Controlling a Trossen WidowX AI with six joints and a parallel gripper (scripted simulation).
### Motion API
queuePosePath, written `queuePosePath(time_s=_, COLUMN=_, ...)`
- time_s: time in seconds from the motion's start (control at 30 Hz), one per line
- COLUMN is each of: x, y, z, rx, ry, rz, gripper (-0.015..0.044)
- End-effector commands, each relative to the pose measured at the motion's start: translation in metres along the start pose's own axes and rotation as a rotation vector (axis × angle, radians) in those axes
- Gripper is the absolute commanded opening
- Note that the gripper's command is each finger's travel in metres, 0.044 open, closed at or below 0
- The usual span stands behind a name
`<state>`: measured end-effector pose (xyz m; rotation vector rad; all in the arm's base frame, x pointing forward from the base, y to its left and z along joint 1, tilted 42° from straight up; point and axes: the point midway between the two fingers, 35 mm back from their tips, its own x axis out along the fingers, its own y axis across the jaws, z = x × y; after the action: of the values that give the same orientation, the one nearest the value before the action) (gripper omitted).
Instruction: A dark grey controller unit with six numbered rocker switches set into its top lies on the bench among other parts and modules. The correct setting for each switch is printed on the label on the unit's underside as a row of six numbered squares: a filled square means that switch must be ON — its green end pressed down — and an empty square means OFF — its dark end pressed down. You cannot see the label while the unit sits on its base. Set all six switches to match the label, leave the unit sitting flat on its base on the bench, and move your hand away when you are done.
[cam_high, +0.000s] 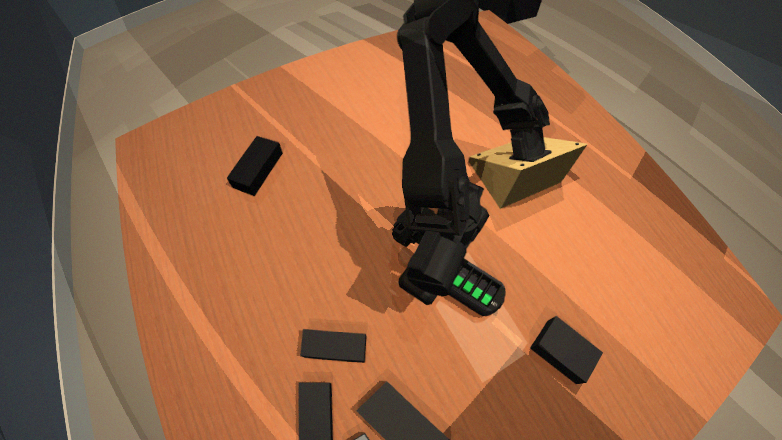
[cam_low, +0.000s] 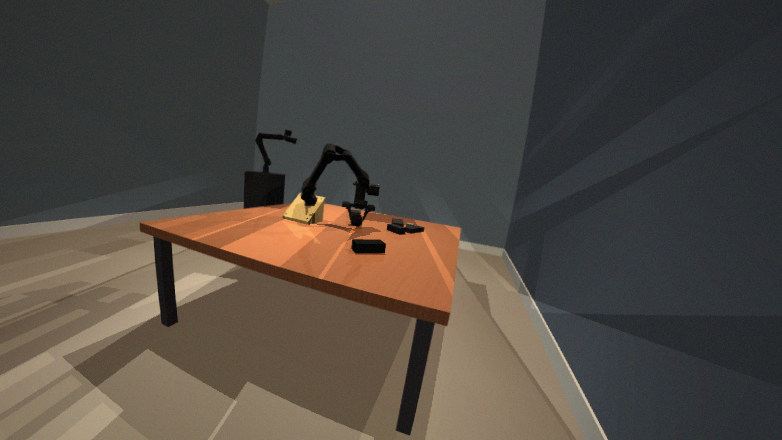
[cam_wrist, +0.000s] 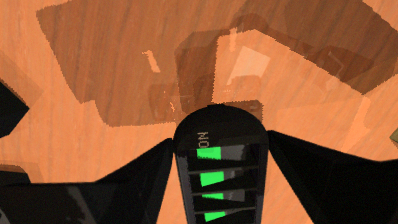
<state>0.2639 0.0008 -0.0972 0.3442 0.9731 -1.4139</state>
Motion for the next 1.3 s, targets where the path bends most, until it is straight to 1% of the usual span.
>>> queuePosePath(time_s=0.0, x=-0.0023, y=0.0114, z=-0.0004, rx=0.021, ry=0.005, rz=0.027, gripper=0.0)
queuePosePath(time_s=1.27, x=-0.0026, y=0.0174, z=-0.0009, rx=0.022, ry=0.005, rz=0.027, gripper=0.0)
